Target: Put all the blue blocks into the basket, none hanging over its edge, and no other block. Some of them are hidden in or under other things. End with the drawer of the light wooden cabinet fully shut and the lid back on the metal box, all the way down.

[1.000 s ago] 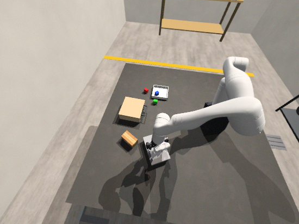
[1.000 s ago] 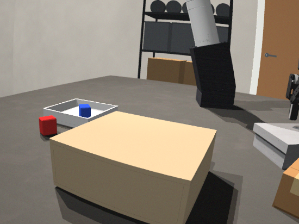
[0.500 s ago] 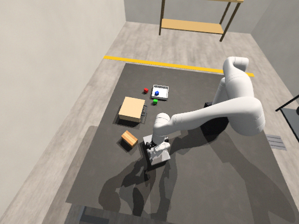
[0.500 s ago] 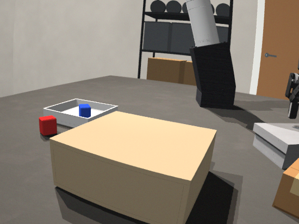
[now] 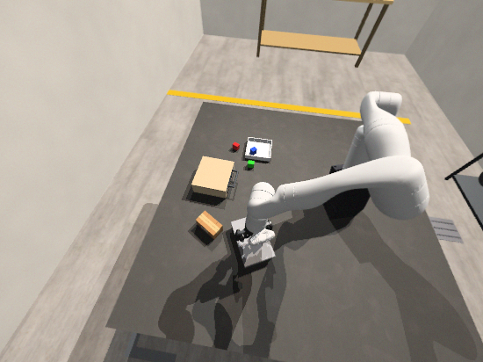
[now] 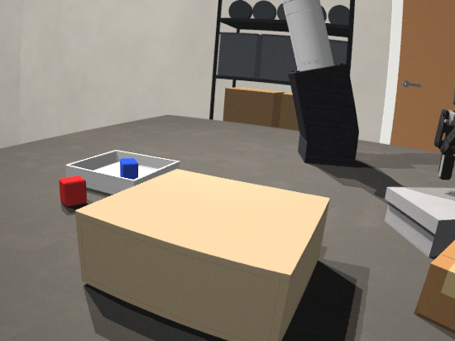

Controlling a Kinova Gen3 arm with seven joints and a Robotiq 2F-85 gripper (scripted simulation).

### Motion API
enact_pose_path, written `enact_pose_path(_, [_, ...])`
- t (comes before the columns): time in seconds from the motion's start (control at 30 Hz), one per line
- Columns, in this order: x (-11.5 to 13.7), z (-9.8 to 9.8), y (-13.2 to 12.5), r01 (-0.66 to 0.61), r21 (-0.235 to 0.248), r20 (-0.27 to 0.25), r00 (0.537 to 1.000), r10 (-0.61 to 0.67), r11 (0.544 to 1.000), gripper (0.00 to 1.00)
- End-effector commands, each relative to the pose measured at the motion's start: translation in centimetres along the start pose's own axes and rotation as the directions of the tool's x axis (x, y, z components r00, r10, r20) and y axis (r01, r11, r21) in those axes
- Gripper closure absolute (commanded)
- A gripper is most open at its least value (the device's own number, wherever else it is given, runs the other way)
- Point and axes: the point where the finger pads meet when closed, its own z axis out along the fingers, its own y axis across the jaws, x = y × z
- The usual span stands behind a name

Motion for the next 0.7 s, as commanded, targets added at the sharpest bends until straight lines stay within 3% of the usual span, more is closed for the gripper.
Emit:
enact_pose_path(0.0, [0.0, -0.3, 0.1, 0.000, -0.002, -0.001, 1.000, 0.000, 1.000, 0.00])
enact_pose_path(0.33, [0.0, -1.8, 0.1, 0.000, -0.002, -0.001, 1.000, 0.000, 1.000, 0.00])
enact_pose_path(0.67, [0.0, -5.0, 0.1, 0.000, -0.002, -0.001, 1.000, 0.000, 1.000, 0.00])
